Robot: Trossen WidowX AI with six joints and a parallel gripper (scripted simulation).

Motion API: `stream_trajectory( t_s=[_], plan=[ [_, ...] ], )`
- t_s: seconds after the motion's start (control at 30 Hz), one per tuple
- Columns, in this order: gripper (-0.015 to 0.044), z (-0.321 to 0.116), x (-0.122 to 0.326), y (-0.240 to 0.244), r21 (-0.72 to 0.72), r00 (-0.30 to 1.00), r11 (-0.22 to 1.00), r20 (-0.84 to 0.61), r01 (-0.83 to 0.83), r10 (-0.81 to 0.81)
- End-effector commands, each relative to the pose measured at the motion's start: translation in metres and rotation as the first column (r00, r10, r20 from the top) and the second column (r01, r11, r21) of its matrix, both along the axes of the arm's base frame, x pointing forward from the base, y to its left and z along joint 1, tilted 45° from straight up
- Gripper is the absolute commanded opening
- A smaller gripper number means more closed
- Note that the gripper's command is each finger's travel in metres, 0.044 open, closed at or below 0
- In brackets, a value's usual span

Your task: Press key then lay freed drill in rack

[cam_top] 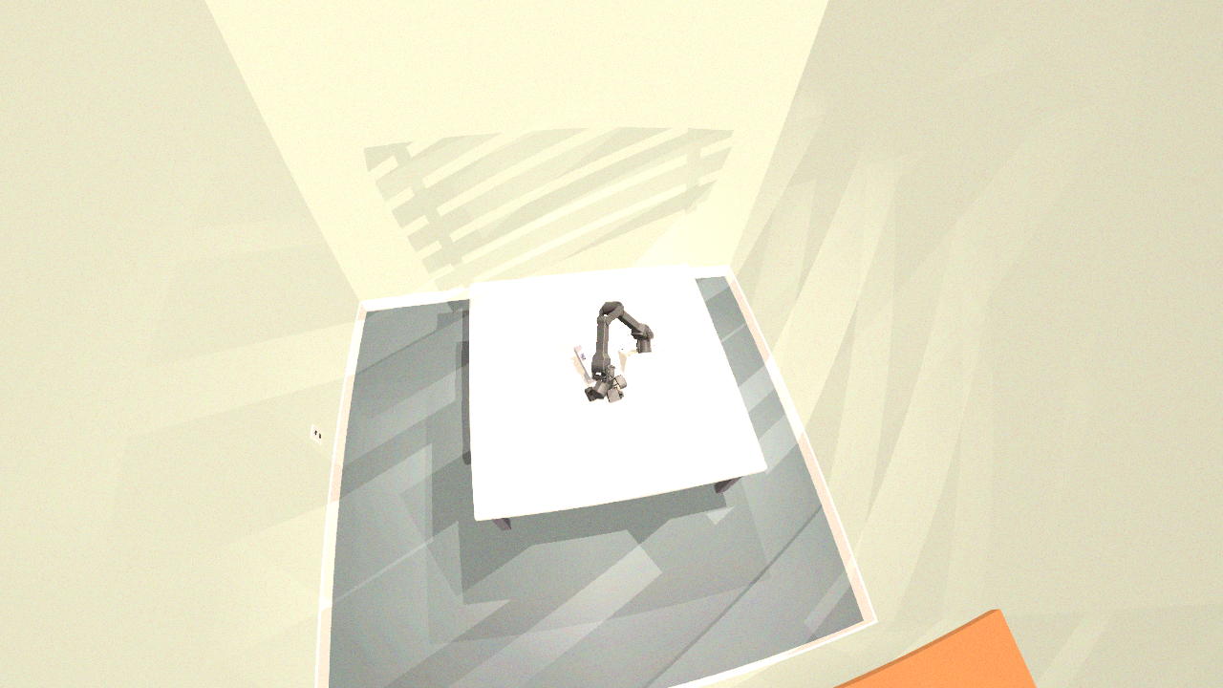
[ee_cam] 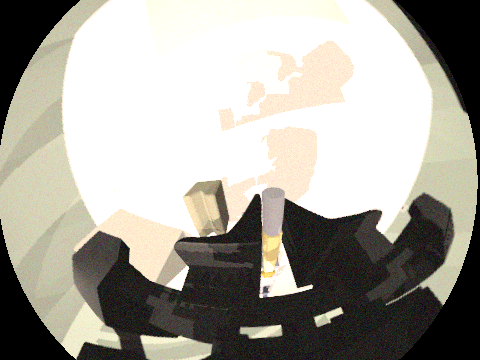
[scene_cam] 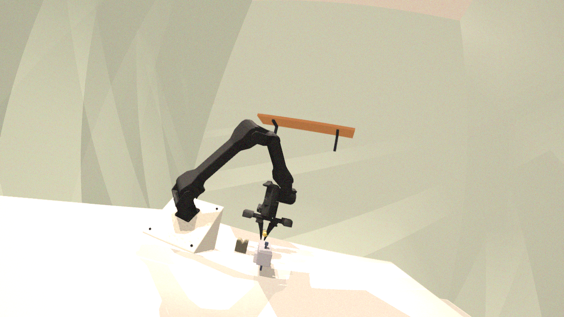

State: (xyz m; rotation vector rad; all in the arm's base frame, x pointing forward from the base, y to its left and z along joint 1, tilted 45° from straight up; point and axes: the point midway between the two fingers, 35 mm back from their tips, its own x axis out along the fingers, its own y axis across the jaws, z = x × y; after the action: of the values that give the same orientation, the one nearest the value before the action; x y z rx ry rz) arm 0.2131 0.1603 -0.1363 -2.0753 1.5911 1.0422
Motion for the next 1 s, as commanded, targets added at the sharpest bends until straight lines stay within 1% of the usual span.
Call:
stream_trajectory(
  t_s=[0.0, 0.97],
  plan=[
    [0.0, 0.0016, 0.0002, 0.0029, 0.007, 1.0, 1.0, 0.005, 0.005, -0.005],
    [0.0, 0.0052, -0.0027, 0.007, 0.007, 1.0, 1.0, 0.004, 0.005, -0.005]
  ],
)
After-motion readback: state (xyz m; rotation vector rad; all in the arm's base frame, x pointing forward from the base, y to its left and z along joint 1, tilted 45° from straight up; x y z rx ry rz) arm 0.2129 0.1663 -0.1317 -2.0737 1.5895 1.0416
